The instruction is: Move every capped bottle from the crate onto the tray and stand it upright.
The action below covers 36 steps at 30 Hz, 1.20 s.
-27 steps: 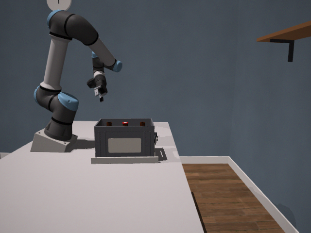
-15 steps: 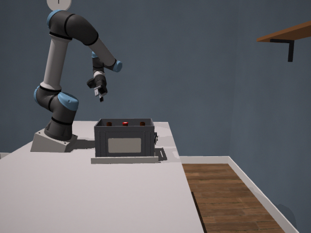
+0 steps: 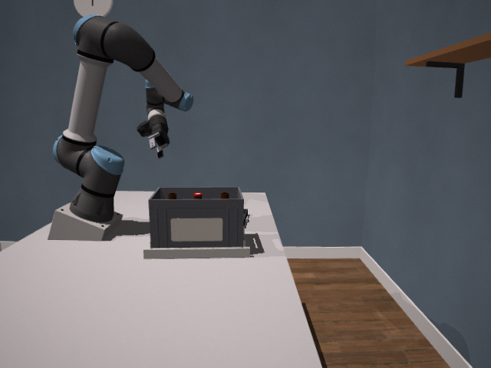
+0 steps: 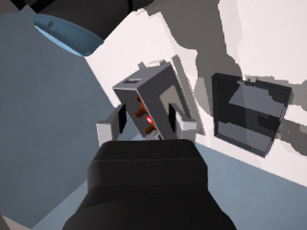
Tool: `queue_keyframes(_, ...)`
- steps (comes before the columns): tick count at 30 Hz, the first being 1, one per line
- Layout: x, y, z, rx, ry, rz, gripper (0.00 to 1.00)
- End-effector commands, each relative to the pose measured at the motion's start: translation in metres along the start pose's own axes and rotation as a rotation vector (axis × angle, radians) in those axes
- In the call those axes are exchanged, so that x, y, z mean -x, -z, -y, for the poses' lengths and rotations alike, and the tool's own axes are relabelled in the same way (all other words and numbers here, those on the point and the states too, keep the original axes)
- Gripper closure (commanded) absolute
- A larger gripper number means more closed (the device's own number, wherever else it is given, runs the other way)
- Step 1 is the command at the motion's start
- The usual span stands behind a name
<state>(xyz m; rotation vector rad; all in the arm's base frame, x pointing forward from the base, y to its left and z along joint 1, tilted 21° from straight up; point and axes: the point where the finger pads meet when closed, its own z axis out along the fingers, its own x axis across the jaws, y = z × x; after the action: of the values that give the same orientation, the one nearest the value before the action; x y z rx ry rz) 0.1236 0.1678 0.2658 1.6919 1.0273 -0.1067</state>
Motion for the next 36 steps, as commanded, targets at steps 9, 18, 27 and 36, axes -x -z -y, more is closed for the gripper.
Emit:
queue_keyframes(9,0.007,0.001,-0.008,-0.016,-0.019,-0.007,0.00)
queue_keyframes(18,-0.001,-0.027,-0.015,-0.090,-0.104,-0.035,0.00)
queue_keyframes(27,-0.003,-0.039,-0.019,-0.118,-0.146,-0.043,0.00)
queue_keyframes(36,-0.009,-0.067,-0.029,-0.192,-0.230,-0.071,0.00)
